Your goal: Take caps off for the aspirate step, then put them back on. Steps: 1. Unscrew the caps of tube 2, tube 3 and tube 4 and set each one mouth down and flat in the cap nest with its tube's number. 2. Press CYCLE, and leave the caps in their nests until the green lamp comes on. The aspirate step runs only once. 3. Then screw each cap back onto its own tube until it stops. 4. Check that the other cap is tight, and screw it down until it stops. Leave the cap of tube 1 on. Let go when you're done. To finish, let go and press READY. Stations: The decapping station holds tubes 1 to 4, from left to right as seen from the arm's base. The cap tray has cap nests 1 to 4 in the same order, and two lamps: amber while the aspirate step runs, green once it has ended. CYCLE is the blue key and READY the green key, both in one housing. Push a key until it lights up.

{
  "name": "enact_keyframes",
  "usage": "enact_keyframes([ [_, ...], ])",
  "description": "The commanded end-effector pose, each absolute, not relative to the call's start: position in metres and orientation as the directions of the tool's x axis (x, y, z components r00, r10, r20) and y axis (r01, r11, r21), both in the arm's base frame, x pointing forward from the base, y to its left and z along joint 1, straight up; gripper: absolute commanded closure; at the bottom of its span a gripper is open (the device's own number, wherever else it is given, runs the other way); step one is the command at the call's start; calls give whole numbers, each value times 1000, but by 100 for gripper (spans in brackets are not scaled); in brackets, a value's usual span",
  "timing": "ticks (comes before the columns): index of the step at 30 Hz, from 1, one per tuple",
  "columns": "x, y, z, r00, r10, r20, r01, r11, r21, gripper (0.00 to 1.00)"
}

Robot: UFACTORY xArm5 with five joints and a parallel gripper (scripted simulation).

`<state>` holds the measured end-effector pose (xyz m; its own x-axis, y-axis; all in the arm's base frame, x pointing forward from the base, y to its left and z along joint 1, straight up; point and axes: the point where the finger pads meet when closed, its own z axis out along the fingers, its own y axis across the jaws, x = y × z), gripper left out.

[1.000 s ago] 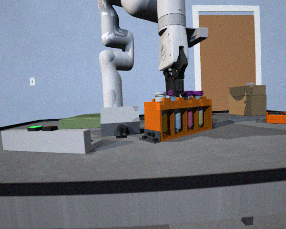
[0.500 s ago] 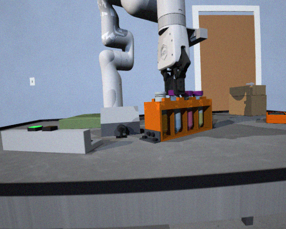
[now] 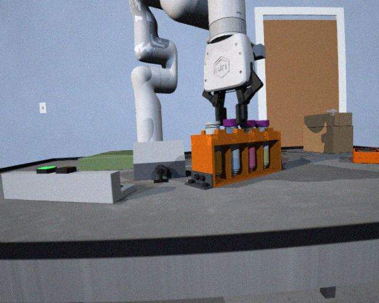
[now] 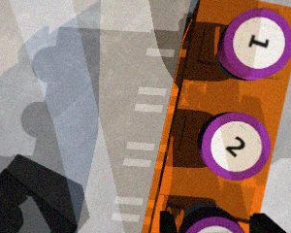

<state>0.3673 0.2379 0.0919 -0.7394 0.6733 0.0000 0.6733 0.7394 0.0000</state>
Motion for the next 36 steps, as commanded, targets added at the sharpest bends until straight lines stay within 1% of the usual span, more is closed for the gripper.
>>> enact_keyframes([
  [1,368,238,93,-857,515,0,515,857,4,54],
  [7,368,238,93,-857,515,0,515,857,4,54],
  [8,368,238,93,-857,515,0,515,857,4,100],
  [22,368,238,93,-857,515,0,515,857,4,100],
  [31,368,238,93,-666,746,1,746,666,4,100],
  [35,368,238,93,-561,828,1,828,561,3,100],
  [36,368,238,93,-561,828,1,828,561,3,100],
])
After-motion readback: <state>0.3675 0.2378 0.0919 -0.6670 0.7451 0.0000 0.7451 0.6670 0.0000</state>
